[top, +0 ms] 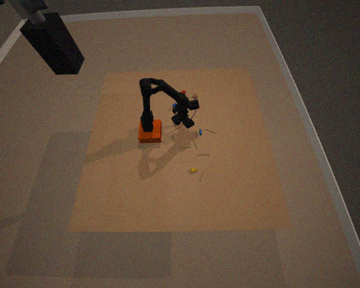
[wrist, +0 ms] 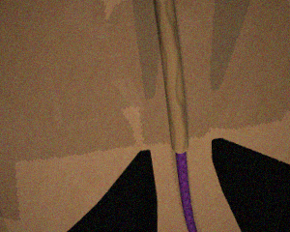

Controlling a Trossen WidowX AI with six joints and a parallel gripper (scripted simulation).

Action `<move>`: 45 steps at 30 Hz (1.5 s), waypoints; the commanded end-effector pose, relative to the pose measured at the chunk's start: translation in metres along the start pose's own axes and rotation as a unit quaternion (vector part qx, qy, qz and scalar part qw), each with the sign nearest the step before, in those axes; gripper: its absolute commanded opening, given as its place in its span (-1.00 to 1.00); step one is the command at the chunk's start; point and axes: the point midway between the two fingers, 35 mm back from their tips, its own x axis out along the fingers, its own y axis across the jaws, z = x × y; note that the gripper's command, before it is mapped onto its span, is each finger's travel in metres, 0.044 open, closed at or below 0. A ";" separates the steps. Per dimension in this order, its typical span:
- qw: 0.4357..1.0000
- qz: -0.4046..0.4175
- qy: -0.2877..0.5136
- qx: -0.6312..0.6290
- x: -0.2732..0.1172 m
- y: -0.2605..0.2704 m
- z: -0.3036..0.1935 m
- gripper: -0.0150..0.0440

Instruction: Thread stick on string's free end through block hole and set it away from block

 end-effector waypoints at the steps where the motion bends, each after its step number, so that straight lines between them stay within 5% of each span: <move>1: 1.000 0.000 -0.005 0.002 0.008 -0.001 0.003 -0.07; 13: 1.000 0.000 -0.005 0.002 0.014 -0.001 0.004 -0.07; 18: 1.000 -0.001 -0.003 0.000 0.013 -0.001 0.003 -0.49; 45: 1.000 -0.001 -0.003 0.000 -0.010 0.000 0.001 -0.49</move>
